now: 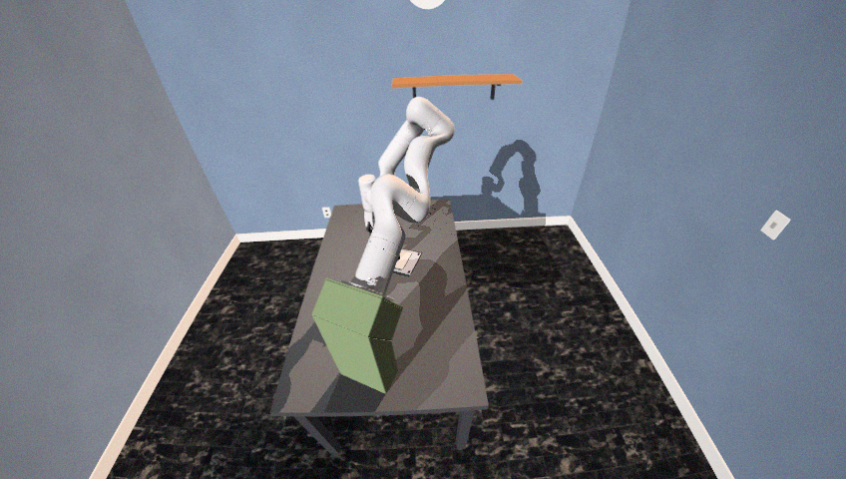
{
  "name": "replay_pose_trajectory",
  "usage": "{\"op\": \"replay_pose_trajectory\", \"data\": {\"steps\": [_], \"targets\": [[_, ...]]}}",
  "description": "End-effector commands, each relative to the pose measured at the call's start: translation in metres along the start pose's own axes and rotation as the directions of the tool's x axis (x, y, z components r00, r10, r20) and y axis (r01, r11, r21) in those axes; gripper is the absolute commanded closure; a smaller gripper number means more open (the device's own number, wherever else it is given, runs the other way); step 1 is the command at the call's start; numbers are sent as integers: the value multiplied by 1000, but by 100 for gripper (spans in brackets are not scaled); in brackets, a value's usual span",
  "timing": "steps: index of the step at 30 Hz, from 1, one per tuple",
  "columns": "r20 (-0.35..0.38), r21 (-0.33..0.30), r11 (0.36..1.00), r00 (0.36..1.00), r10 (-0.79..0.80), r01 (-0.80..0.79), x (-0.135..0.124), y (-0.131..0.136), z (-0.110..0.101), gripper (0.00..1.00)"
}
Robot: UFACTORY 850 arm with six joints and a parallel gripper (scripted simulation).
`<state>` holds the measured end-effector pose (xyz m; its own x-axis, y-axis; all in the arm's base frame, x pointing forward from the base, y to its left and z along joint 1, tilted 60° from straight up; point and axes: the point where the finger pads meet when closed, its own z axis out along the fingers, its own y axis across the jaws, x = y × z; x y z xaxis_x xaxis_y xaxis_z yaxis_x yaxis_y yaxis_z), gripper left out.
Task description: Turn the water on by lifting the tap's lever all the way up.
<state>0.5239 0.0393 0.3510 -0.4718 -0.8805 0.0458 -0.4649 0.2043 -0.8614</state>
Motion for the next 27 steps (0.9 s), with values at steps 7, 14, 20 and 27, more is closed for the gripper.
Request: {"op": "replay_pose_trajectory", "data": {"steps": [7,14,20,27], "targets": [[1,1,1000,1000,0,0,0,0,3,25],[1,0,1000,1000,0,0,0,0,8,25],[1,0,1000,1000,0,0,0,0,12,25],[1,0,1000,1000,0,0,0,0,20,25]]}}
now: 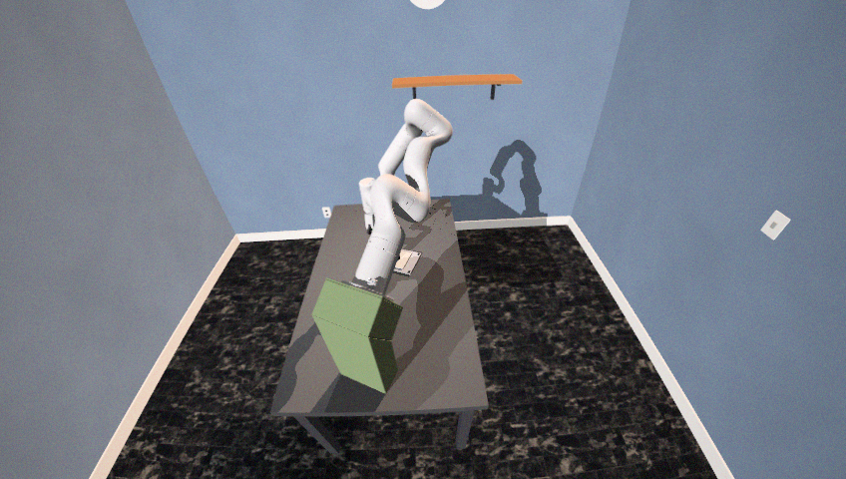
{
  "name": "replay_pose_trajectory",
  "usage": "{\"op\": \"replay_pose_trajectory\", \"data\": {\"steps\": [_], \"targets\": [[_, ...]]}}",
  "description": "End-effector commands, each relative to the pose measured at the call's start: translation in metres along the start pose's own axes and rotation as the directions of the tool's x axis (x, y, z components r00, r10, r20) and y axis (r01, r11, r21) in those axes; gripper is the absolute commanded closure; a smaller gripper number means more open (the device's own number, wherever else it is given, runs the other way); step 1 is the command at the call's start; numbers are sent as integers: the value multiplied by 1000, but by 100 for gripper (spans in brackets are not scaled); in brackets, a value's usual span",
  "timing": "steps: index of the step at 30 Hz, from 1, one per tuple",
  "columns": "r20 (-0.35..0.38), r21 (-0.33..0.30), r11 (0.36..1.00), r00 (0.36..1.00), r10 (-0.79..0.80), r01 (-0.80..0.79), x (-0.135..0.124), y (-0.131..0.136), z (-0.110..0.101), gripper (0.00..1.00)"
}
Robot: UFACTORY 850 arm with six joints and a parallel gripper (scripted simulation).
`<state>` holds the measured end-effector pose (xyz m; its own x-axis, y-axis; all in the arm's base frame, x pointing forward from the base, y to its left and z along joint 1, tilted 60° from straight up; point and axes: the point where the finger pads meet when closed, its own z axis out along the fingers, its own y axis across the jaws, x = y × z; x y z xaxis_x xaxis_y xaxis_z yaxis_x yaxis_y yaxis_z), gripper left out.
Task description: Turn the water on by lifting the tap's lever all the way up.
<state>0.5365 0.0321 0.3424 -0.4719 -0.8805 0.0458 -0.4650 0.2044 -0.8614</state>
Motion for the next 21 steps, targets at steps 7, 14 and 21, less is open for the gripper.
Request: {"op": "replay_pose_trajectory", "data": {"steps": [7,14,21], "targets": [[1,1,1000,1000,0,0,0,0,9,25],[1,1,1000,1000,0,0,0,0,15,25],[1,1,1000,1000,0,0,0,0,19,25]]}}
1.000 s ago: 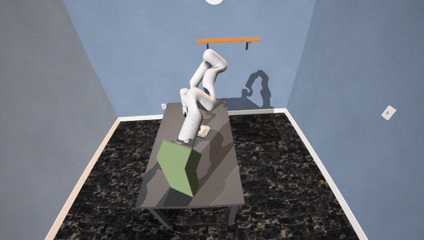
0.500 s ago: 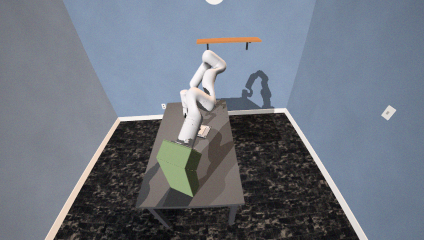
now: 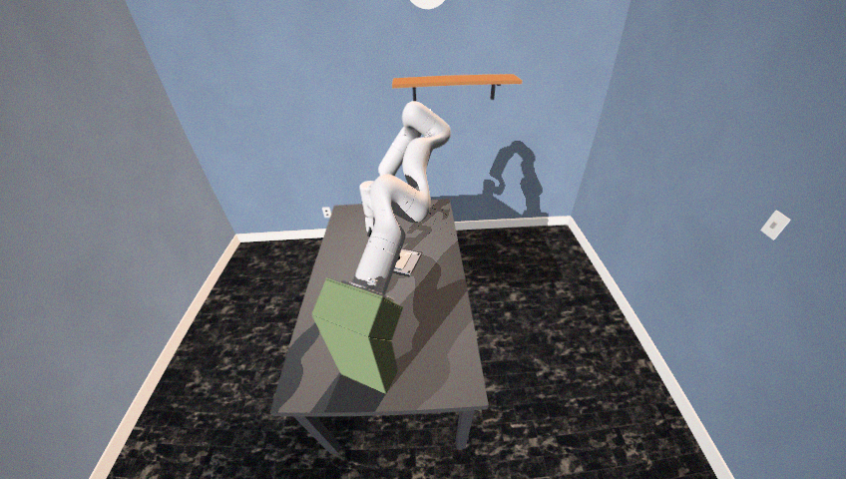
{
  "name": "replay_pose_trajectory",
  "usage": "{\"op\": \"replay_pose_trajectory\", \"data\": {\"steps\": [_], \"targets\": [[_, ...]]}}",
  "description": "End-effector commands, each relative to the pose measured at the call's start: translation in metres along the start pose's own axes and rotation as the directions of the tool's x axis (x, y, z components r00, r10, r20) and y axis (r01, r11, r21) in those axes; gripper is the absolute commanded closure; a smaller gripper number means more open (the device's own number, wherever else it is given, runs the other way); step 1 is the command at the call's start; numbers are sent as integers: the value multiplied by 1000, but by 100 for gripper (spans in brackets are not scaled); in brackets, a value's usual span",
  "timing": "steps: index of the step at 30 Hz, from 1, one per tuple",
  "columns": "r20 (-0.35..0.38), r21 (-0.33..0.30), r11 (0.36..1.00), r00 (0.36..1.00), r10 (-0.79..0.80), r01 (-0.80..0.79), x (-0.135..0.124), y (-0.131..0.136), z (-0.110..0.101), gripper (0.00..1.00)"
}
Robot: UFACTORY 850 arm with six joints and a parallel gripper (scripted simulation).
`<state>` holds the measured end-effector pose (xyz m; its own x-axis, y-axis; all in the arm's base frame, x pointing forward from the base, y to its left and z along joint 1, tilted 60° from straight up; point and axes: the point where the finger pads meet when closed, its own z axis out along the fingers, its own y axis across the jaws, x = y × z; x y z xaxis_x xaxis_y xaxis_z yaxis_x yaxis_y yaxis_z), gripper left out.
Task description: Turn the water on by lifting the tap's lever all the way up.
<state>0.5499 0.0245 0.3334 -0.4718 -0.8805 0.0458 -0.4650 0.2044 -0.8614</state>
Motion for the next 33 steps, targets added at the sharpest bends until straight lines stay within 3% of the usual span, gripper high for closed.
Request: {"op": "replay_pose_trajectory", "data": {"steps": [1,22,23,33], "targets": [[1,1,1000,1000,0,0,0,0,1,25],[1,1,1000,1000,0,0,0,0,2,25],[1,1,1000,1000,0,0,0,0,2,100],[1,1,1000,1000,0,0,0,0,2,100]]}}
